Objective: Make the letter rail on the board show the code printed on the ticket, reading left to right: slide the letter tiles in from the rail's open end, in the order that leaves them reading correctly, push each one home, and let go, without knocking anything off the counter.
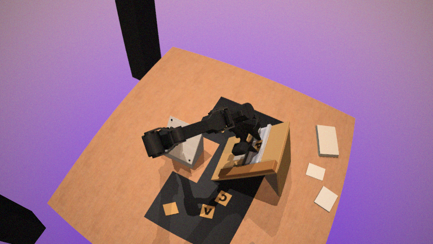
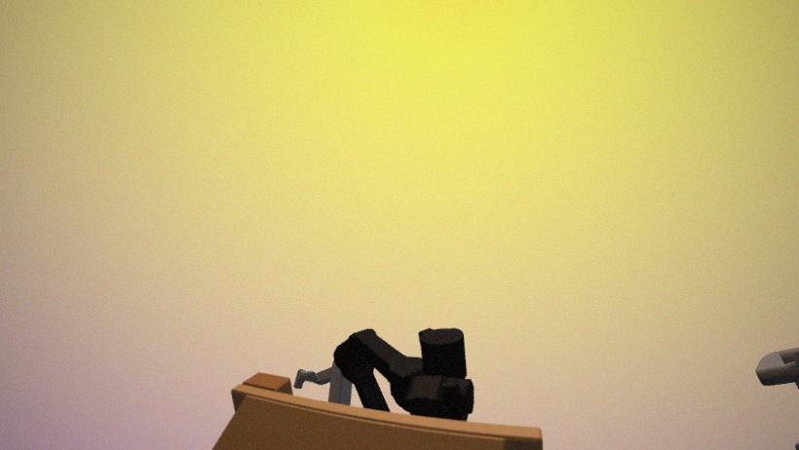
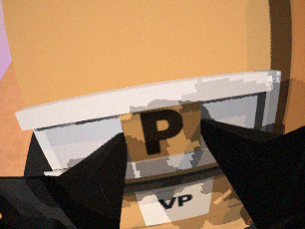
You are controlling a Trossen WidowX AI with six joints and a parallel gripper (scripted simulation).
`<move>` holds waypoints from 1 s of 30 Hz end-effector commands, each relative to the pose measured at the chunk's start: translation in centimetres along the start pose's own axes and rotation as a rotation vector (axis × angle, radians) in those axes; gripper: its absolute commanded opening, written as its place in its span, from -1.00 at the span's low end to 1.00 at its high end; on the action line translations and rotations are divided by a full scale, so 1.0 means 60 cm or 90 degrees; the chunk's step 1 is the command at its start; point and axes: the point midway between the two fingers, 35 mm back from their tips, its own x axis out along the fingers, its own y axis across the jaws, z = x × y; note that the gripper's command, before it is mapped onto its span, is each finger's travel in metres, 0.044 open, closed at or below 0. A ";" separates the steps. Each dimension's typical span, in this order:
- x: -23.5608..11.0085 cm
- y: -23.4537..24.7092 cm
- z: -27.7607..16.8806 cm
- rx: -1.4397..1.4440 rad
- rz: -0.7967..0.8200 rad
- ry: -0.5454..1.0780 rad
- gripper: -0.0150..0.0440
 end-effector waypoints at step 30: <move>0.000 -0.035 0.001 -0.001 0.002 -0.001 -0.49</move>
